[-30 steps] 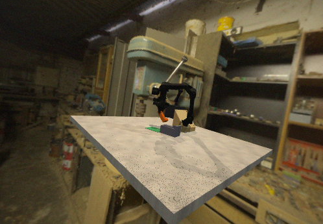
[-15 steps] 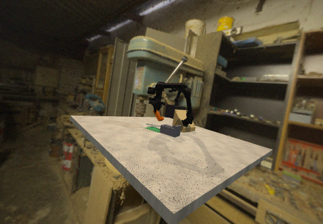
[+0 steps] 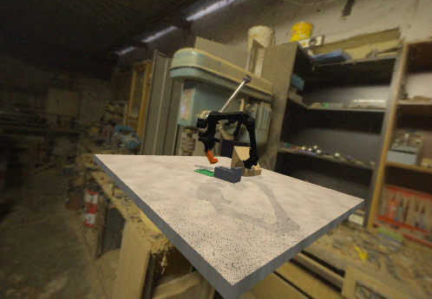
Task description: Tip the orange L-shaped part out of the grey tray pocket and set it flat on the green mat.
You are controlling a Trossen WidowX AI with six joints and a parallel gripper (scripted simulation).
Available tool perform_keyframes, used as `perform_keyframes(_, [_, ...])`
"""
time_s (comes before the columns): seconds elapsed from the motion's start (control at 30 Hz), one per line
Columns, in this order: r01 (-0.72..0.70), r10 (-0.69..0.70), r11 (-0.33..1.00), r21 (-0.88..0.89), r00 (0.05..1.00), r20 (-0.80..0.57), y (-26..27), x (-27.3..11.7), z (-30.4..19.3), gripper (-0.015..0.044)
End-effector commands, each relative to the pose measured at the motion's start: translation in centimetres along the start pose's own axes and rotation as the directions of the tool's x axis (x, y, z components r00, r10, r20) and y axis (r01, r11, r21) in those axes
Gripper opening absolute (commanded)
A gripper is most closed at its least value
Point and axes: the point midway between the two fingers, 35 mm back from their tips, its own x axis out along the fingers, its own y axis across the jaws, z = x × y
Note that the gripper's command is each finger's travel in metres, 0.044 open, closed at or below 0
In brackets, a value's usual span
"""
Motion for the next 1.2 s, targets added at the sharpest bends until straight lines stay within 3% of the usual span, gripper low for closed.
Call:
perform_keyframes(0.0, [-0.002, 0.002, 1.0, 0.008, 1.0, -0.007, -0.1, 0.8, -0.1, 0.0])
perform_keyframes(1.17, [-0.003, 0.003, 1.0, 0.008, 1.0, -0.009, 0.0, 6.3, -0.3, 0.0])
